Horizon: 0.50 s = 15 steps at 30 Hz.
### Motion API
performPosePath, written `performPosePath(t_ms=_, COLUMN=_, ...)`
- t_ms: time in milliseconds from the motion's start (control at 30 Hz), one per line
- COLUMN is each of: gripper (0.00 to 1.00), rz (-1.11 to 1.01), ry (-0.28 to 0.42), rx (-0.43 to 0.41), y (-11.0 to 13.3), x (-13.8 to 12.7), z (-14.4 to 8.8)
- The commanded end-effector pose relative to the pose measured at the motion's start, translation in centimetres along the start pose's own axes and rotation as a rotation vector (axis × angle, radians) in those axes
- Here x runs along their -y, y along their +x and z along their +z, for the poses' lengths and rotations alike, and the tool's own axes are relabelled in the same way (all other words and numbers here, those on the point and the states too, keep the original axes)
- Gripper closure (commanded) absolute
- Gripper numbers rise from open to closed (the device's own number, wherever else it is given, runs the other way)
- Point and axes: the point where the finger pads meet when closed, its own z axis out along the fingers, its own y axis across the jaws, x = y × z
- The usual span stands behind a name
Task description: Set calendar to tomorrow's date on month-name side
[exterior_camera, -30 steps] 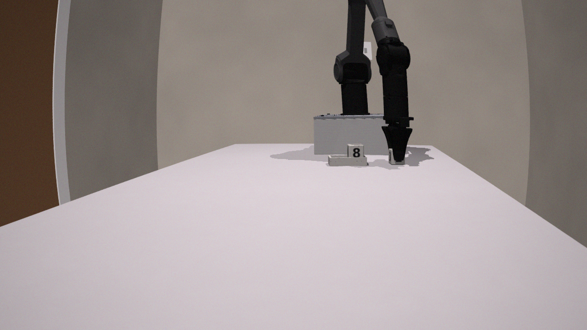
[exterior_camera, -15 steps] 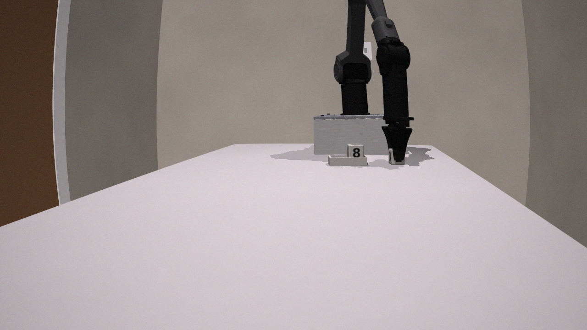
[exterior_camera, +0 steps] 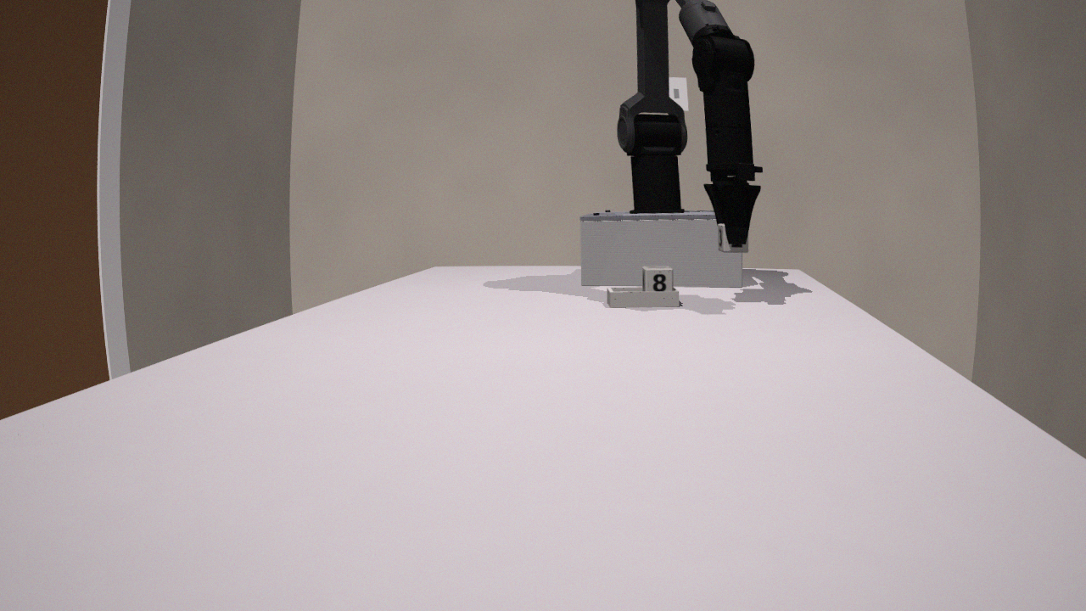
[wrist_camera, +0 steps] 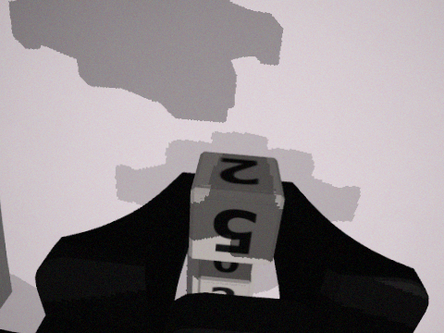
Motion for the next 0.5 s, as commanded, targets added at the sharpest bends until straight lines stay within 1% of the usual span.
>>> performPosePath(t_ms=0, gripper=0.62, rz=0.000, ry=0.007, rx=0.002, y=-0.1, x=0.2, z=-1.5)
performPosePath(t_ms=100, gripper=0.62, rz=0.000, ry=0.007, rx=0.002, y=-0.1, x=0.2, z=-3.1)
performPosePath(t_ms=200, gripper=0.62, rz=0.000, ry=0.007, rx=0.002, y=-0.1, x=0.2, z=-4.0)
performPosePath(t_ms=467, gripper=0.62, rz=0.000, ry=0.003, rx=0.001, y=-0.1, x=0.1, z=-4.0)
